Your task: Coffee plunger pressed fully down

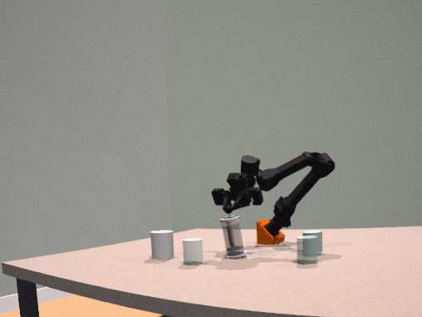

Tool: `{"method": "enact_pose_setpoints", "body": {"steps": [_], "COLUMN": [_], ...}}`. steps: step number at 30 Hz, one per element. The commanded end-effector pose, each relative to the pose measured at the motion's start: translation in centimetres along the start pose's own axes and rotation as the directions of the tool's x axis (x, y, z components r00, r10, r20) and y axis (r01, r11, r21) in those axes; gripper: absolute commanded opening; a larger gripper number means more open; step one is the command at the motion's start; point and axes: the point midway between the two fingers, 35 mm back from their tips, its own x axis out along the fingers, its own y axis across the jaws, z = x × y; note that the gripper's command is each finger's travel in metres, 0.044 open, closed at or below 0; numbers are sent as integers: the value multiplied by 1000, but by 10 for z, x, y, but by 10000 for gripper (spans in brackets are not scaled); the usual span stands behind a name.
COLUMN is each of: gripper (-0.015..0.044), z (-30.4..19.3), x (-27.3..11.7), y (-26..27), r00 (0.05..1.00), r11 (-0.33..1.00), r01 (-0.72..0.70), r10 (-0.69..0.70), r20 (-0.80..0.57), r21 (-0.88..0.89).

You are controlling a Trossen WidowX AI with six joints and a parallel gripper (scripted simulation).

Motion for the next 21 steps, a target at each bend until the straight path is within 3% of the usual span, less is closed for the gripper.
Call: {"method": "enact_pose_setpoints", "body": {"steps": [1,4,16,21], "gripper": [118,118,433,440], "z": [0,0,0,4], "x": [0,0,0,-3], "y": [0,0,0,-1], "r00": [1000,1000,1000,1000], "r11": [1000,1000,1000,1000], "r01": [0,0,0,3], "r10": [0,0,0,-3], "r20": [0,0,0,-4], "r21": [0,0,0,0]}}
